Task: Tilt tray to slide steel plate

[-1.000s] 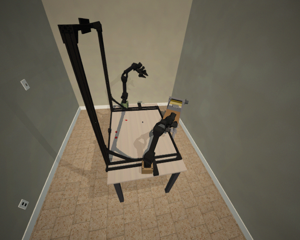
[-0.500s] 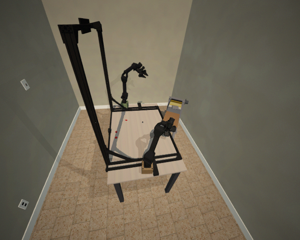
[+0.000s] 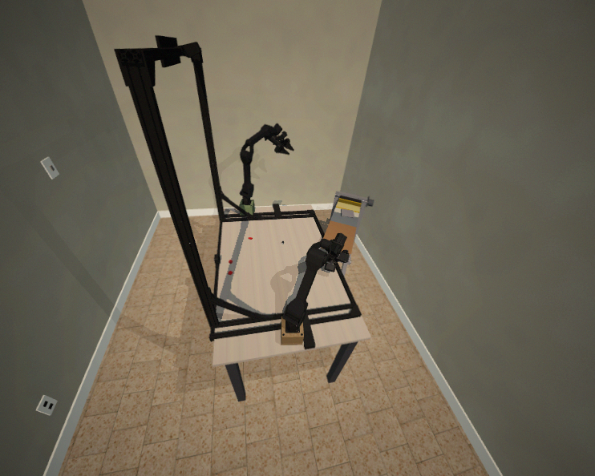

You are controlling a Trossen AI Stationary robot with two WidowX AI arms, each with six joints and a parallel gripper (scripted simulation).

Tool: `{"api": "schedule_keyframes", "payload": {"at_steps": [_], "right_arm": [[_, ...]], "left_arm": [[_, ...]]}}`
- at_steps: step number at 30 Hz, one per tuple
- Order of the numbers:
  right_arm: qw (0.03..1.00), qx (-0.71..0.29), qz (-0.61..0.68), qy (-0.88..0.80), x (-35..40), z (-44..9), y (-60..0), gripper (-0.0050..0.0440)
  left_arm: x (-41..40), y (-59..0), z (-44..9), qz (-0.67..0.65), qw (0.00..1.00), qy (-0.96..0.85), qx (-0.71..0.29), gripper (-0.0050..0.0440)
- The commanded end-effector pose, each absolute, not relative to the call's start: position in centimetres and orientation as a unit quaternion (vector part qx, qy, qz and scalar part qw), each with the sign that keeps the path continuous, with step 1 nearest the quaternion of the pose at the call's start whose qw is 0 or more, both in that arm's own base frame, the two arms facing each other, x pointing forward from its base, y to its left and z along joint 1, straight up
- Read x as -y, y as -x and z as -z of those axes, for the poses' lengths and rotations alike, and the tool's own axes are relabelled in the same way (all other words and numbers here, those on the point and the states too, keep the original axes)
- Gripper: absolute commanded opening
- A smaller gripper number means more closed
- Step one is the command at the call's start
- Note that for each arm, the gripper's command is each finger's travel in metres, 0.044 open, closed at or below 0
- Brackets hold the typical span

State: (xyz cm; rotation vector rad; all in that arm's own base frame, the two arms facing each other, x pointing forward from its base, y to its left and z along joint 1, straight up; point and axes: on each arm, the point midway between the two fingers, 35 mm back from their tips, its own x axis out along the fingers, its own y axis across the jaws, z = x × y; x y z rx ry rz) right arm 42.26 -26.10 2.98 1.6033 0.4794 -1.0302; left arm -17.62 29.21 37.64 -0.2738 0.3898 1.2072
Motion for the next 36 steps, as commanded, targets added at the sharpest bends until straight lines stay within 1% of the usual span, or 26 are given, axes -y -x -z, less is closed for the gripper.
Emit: {"api": "schedule_keyframes", "payload": {"at_steps": [1, 9, 36], "right_arm": [[0.564, -0.19, 0.427, -0.681, 26.3, -5.4, -42.7, 0.0], [0.566, -0.186, 0.424, -0.682, 26.4, -7.5, -42.9, 0.0], [0.573, -0.175, 0.414, -0.685, 26.5, -9.3, -43.2, 0.0]], "left_arm": [[-29.2, 17.6, -37.6, -0.562, 0.797, 0.128, -0.181, 0.044], [-29.2, 17.6, -37.6, -0.562, 0.797, 0.128, -0.181, 0.044], [-29.2, 17.6, -37.6, -0.562, 0.797, 0.128, -0.181, 0.044]]}}
